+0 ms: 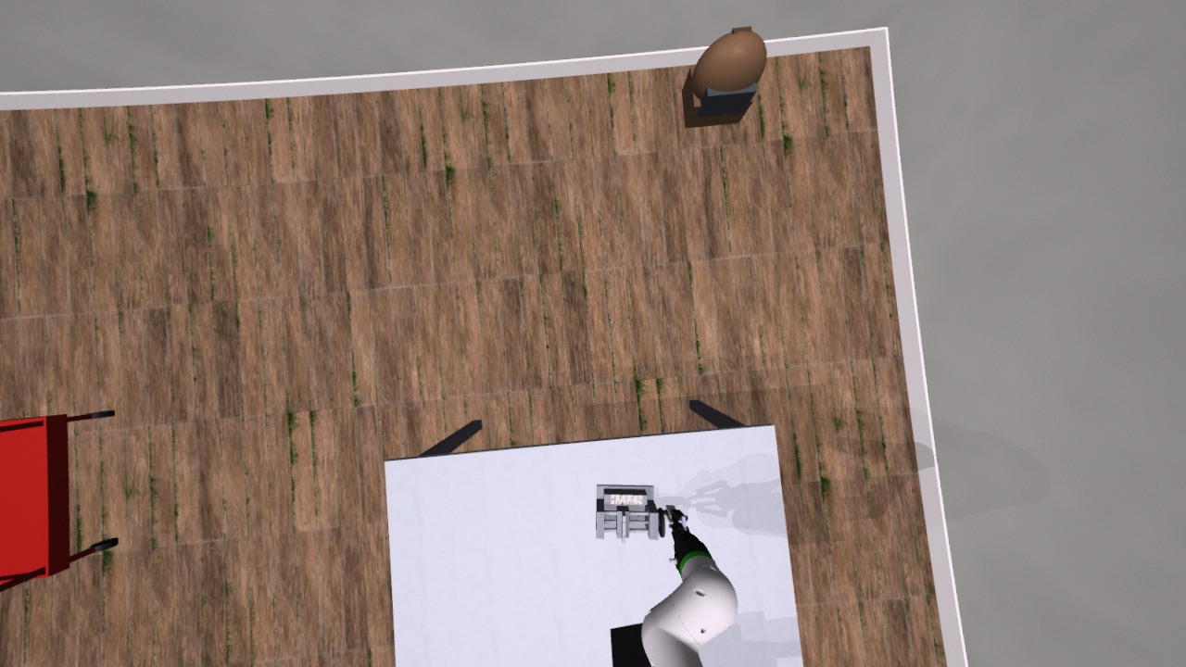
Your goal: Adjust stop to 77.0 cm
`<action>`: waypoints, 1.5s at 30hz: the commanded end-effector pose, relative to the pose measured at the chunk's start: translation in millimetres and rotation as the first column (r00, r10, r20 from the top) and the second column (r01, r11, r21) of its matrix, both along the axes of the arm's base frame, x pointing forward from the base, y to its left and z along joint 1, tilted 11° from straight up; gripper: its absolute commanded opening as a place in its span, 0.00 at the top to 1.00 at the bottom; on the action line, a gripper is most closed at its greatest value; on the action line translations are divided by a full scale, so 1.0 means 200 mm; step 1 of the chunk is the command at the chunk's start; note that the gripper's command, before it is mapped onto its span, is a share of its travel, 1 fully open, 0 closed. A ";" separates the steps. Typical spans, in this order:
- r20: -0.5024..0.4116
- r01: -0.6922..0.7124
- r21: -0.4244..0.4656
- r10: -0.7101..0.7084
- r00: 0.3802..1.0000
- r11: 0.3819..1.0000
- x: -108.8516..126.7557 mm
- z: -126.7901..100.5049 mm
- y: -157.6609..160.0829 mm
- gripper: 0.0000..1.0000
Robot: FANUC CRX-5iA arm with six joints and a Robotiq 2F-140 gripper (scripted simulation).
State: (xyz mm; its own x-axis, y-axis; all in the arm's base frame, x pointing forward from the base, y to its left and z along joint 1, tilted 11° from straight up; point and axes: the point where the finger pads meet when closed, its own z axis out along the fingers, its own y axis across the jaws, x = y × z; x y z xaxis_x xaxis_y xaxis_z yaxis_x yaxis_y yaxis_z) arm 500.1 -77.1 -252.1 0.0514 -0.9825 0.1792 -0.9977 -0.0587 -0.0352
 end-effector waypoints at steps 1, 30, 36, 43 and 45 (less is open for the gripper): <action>0.001 0.000 -0.001 0.000 1.000 1.000 -0.01 -0.01 0.00 0.96; 0.001 0.000 -0.001 0.000 1.000 1.000 -0.09 -0.09 -0.02 0.96; 0.001 0.000 -0.001 0.000 1.000 1.000 -0.11 -0.10 -0.02 0.96; 0.001 0.000 -0.001 0.000 1.000 1.000 -0.14 -0.10 -0.03 0.96; 0.001 0.000 -0.001 0.000 1.000 1.000 -0.15 -0.10 -0.03 0.96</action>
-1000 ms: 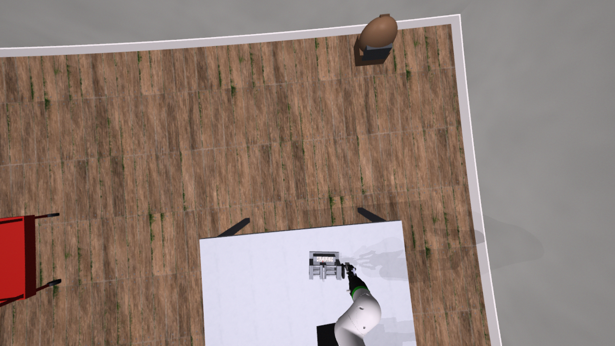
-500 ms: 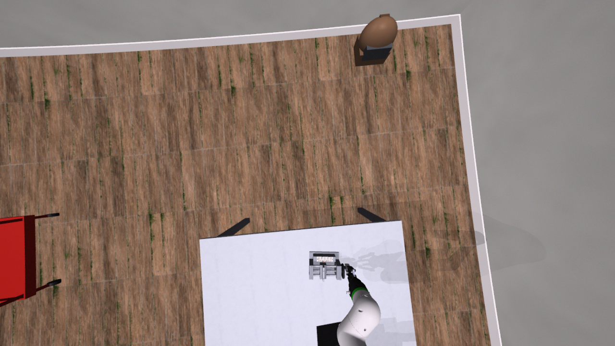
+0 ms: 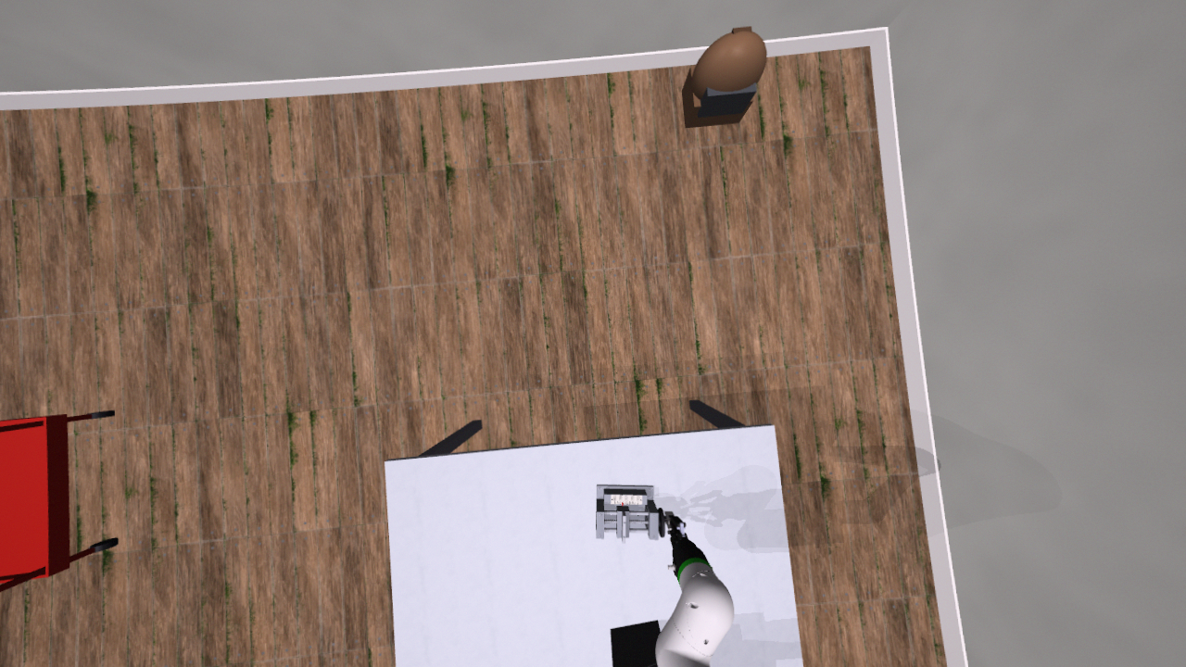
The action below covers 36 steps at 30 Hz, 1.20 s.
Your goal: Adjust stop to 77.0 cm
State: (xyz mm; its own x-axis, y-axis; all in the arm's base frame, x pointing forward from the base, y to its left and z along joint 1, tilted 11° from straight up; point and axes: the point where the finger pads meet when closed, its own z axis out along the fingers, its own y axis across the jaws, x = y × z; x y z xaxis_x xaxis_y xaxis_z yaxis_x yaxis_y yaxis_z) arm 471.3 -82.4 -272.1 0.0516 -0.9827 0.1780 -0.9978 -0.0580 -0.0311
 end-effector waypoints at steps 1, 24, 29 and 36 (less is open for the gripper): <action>0.005 0.000 -0.002 0.000 1.000 1.000 -0.01 0.00 0.00 0.96; 0.005 0.000 -0.002 0.000 1.000 1.000 -0.14 0.12 0.01 0.96; 0.005 0.000 -0.002 0.000 1.000 1.000 -0.14 0.15 0.02 0.96; 0.005 0.000 -0.002 0.000 1.000 1.000 -0.14 0.18 0.02 0.96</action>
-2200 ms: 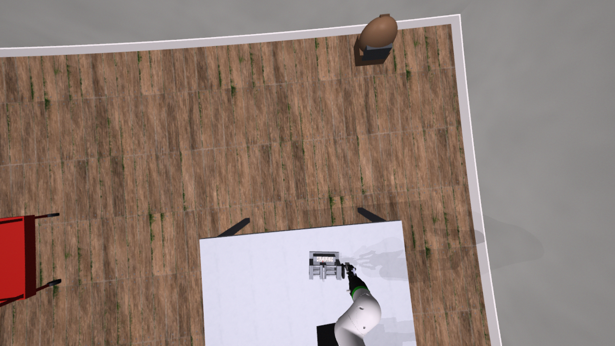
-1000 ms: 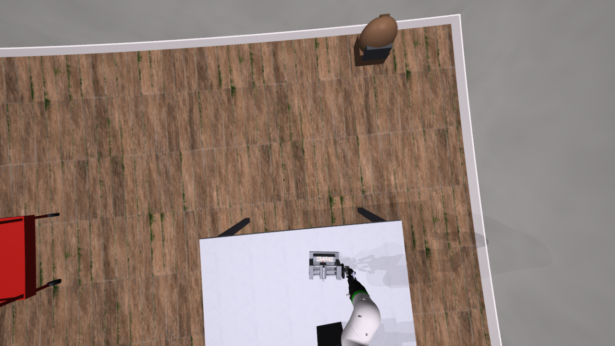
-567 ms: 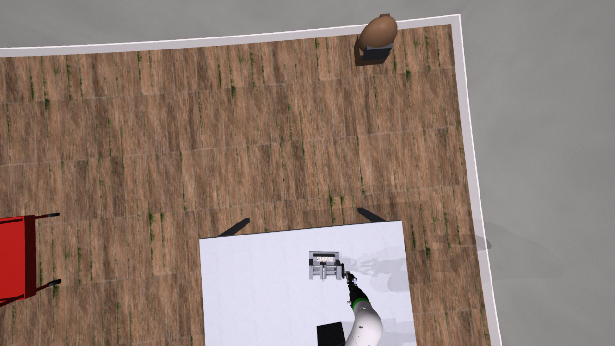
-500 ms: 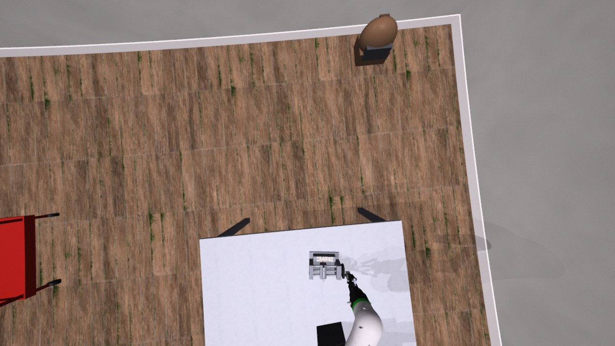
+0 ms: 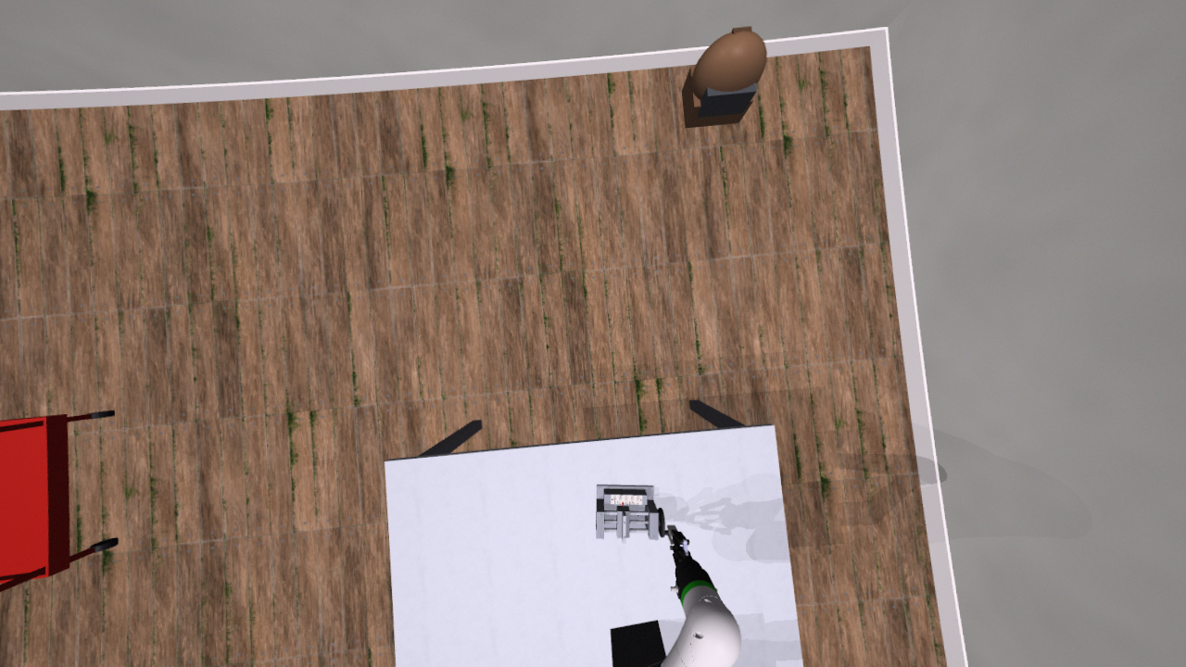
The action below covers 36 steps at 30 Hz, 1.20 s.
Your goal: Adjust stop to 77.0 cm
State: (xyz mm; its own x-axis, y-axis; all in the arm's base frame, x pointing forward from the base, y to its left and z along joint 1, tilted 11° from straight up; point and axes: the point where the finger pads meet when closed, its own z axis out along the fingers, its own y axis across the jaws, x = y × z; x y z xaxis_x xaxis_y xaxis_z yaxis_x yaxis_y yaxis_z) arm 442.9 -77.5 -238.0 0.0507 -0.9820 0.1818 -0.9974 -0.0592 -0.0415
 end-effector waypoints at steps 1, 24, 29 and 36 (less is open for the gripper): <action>-0.006 0.001 0.001 -0.001 1.000 1.000 0.00 0.01 0.00 0.96; -0.006 0.001 0.002 -0.001 1.000 1.000 0.20 0.11 0.03 0.96; -0.006 0.001 0.002 -0.001 1.000 1.000 0.29 0.01 0.02 0.96; -0.006 0.001 0.002 -0.001 1.000 1.000 0.28 -0.08 0.00 0.96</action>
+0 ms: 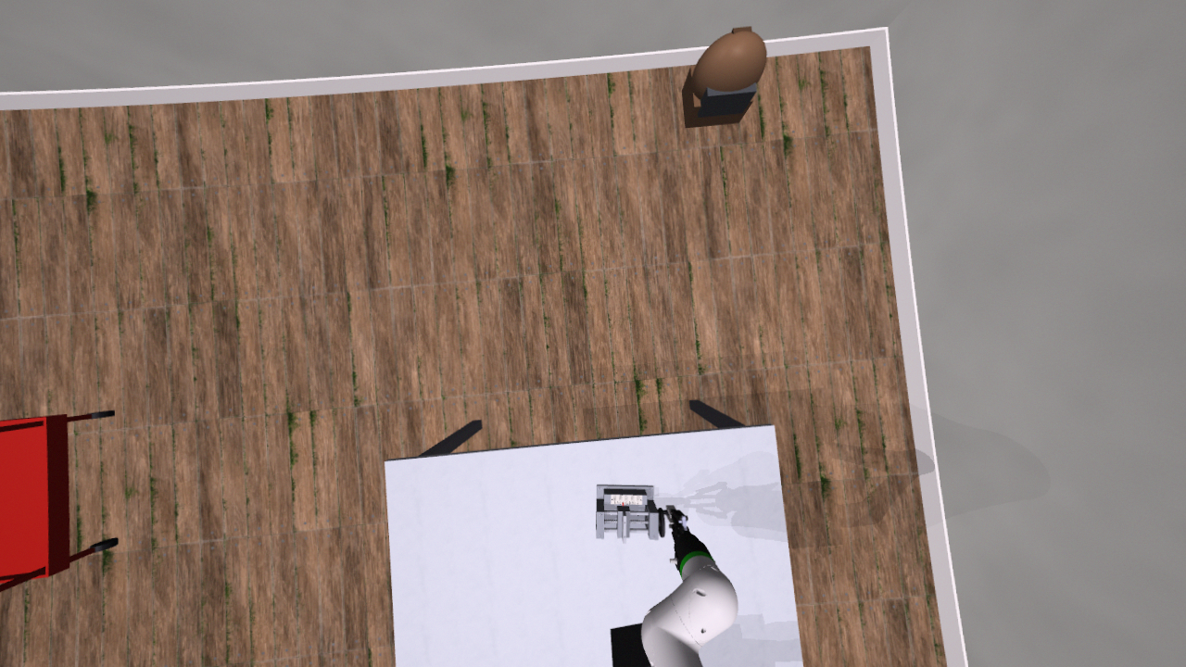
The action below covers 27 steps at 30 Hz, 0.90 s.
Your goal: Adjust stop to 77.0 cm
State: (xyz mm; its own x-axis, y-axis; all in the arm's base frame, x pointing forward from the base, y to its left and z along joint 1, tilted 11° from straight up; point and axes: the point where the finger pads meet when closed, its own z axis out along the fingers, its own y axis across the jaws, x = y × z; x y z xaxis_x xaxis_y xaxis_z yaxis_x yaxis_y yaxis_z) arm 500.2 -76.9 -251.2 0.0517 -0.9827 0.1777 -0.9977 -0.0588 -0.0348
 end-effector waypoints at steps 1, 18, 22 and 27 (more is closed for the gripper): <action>0.001 0.000 -0.002 0.000 1.000 1.000 -0.01 -0.03 -0.01 0.96; 0.001 0.000 -0.002 0.000 1.000 1.000 -0.10 -0.10 -0.02 0.96; 0.001 0.000 -0.002 0.000 1.000 1.000 -0.12 -0.10 -0.03 0.96; 0.001 0.000 -0.002 0.000 1.000 1.000 -0.14 -0.10 -0.03 0.96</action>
State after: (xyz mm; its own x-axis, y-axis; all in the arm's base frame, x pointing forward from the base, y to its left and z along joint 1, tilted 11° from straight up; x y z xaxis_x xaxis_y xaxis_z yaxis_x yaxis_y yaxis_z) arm 473.6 -82.2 -272.2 0.0517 -0.9828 0.1771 -0.9979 -0.0578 -0.0294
